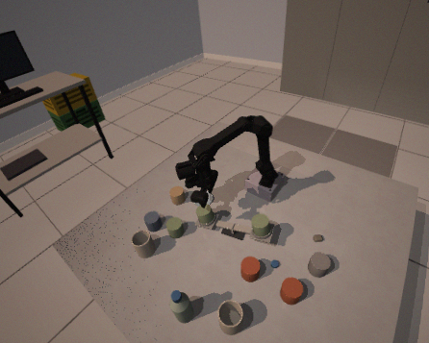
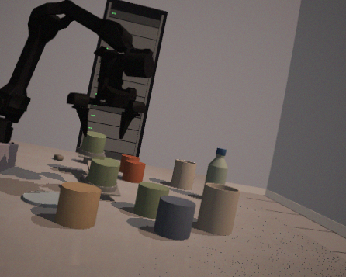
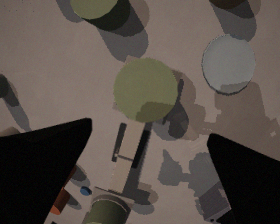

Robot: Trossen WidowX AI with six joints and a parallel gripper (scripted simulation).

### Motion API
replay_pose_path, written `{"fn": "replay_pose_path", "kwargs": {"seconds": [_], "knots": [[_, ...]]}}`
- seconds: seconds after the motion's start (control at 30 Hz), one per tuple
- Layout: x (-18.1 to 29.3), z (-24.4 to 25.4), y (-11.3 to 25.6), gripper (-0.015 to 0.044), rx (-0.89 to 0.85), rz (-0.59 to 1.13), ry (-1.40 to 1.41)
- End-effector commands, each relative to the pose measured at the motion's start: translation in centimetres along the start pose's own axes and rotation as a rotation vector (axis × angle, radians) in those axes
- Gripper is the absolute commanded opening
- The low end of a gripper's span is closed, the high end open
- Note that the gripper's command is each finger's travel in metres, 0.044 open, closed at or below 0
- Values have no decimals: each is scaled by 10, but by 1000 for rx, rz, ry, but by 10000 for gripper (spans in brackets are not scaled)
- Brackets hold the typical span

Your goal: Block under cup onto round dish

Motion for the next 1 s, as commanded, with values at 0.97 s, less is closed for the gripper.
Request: {"fn": "replay_pose_path", "kwargs": {"seconds": [0.97], "knots": [[-14,12,-60,440,84,-19,-156]]}}
Point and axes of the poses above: the point midway between the two fingers, 35 mm back from their tips, its own y axis back along the fingers, its own z axis across the jaws, x = y × z, the point moved 1 cm from there along y, back along the fingers, and after that the axes turned 1 degree about y, right-handed, at the moved point
